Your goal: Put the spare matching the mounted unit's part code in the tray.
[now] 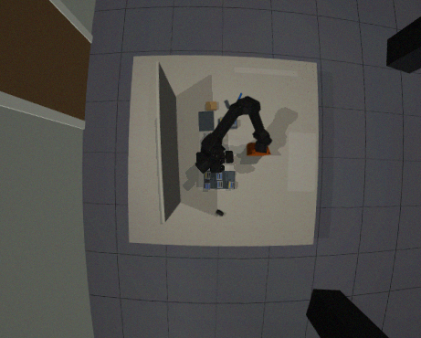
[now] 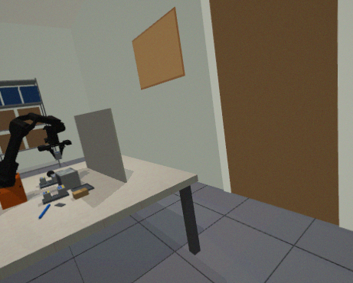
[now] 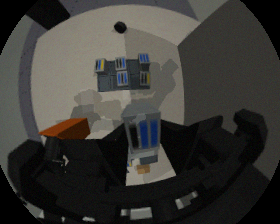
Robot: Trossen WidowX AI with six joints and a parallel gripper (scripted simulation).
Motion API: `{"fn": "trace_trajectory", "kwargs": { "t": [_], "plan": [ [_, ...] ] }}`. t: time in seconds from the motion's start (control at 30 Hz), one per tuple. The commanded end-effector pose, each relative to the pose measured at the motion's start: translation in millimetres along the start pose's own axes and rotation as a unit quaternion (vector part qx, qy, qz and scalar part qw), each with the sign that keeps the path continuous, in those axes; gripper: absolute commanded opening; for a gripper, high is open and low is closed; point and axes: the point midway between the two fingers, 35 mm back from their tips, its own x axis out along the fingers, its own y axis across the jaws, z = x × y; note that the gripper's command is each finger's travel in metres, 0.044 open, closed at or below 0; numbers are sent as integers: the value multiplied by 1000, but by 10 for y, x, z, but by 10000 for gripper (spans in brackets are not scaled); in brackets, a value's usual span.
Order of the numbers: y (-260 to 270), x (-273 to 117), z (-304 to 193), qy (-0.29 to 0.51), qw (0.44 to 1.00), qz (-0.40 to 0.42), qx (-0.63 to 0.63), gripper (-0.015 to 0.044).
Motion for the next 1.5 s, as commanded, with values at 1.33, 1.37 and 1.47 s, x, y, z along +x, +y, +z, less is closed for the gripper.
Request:
{"fn": "trace_trajectory", "kwargs": {
  "t": [1.33,1.37,1.47],
  "plan": [
    [-362,-87,-2604,64,998,-1,3,0],
    [-364,-78,-2605,64,998,-1,3,0],
    [-371,-49,-2607,63,998,-1,3,0]
  ]
}}
